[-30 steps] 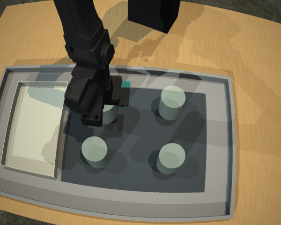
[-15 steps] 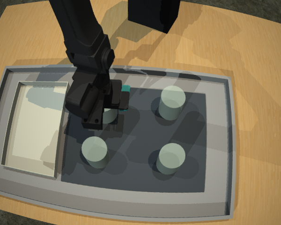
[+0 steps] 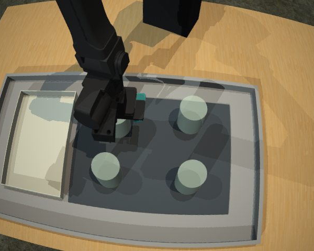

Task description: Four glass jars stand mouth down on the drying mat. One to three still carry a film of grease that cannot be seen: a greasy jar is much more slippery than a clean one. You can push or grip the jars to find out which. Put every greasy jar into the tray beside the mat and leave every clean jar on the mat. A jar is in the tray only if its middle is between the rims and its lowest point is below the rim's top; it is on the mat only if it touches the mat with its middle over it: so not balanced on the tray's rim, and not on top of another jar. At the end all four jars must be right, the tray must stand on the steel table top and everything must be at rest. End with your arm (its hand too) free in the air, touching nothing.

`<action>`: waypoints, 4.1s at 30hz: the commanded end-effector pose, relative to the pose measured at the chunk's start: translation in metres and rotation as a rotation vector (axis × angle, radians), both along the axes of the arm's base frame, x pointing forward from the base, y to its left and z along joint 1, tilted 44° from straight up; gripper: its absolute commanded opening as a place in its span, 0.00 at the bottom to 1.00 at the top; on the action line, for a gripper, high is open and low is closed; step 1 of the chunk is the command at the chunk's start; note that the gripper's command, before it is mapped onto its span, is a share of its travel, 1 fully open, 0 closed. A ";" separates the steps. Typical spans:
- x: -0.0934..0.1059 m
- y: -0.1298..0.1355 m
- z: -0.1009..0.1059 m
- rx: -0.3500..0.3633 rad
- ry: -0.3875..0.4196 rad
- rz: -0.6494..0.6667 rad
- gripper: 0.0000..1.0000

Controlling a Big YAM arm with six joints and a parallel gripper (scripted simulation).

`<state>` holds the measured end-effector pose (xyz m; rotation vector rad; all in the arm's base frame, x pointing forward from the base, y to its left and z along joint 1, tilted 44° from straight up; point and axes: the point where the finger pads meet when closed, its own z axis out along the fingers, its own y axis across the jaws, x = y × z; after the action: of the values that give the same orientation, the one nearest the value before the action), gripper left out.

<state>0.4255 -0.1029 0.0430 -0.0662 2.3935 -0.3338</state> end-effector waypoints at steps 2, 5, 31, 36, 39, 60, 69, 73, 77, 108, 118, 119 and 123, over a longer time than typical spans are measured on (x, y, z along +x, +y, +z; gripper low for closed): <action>-0.005 -0.006 -0.011 -0.002 0.015 -0.006 1.00; -0.005 -0.006 -0.011 -0.002 0.015 -0.006 1.00; -0.006 -0.006 -0.013 -0.002 0.015 -0.006 0.73; -0.006 -0.006 -0.013 -0.002 0.015 -0.006 0.00; -0.006 -0.006 -0.013 -0.002 0.015 -0.006 0.00; -0.025 0.001 0.008 -0.002 0.015 -0.006 0.00; -0.041 0.006 0.026 -0.002 0.015 -0.006 0.00; -0.048 0.009 0.033 -0.002 0.015 -0.006 0.00; -0.051 0.010 0.037 -0.002 0.015 -0.006 0.00; -0.099 0.027 0.091 -0.002 0.015 -0.006 0.00; -0.099 0.027 0.091 -0.002 0.015 -0.006 0.00; -0.099 0.027 0.091 -0.002 0.015 -0.006 0.00; -0.099 0.027 0.091 -0.002 0.015 -0.006 0.00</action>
<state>0.3253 -0.0816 0.1260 -0.0581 2.4280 -0.3466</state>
